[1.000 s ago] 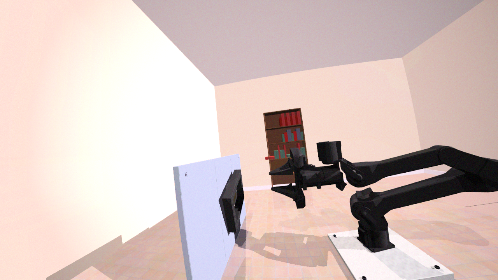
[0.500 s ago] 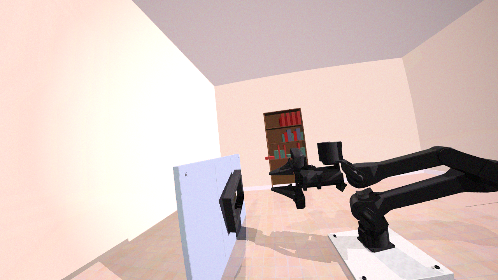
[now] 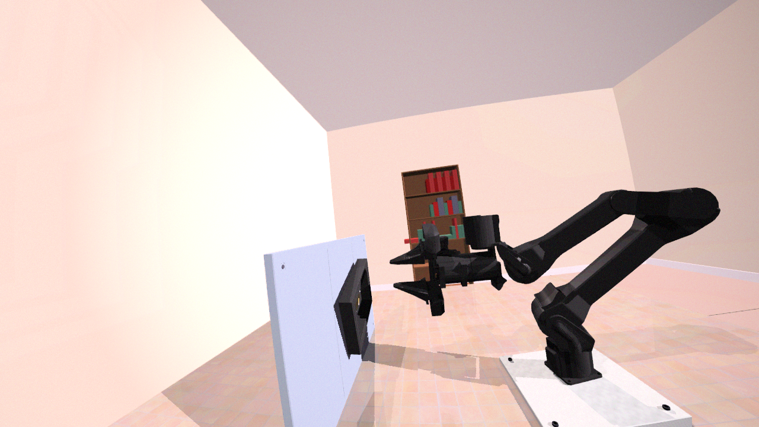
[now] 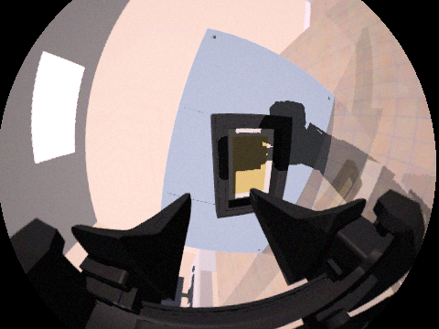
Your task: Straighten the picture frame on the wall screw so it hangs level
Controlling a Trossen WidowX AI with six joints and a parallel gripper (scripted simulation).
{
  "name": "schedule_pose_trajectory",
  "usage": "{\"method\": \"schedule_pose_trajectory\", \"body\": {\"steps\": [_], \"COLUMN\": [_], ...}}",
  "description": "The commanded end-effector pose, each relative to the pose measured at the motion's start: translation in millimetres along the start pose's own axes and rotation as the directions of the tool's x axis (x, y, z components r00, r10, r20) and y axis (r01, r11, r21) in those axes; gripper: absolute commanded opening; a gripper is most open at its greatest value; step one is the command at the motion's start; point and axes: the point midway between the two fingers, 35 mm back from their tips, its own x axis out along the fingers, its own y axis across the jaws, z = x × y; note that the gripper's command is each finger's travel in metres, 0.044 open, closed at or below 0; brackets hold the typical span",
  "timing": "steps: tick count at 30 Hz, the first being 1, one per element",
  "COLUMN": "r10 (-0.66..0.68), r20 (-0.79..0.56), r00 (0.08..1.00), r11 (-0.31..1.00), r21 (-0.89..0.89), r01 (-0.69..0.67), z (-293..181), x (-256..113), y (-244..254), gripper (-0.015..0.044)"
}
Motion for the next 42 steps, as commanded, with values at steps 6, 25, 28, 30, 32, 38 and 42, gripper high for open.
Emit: {"method": "schedule_pose_trajectory", "body": {"steps": [6,25,28,30,32,38,42], "r10": [-0.001,-0.001,-0.001,-0.001,-0.001,0.0,0.001], "r20": [0.004,0.004,0.004,0.004,0.005,0.005,0.005], "r00": [1.0,1.0,1.0,1.0,1.0,1.0,1.0], "r11": [1.0,1.0,1.0,1.0,1.0,1.0,1.0], "r21": [-0.001,-0.001,-0.001,-0.001,-0.001,-0.001,-0.001], "r01": [0.001,0.001,0.001,0.001,0.001,0.0,-0.001], "z": [-4,-4,-4,-4,-4,-3,-3], "x": [40,40,42,45,48,57,63], "y": [-7,-7,-7,-6,-6,-5,-5], "gripper": [0.026,0.026,0.026,0.026,0.026,0.026,0.026]}}
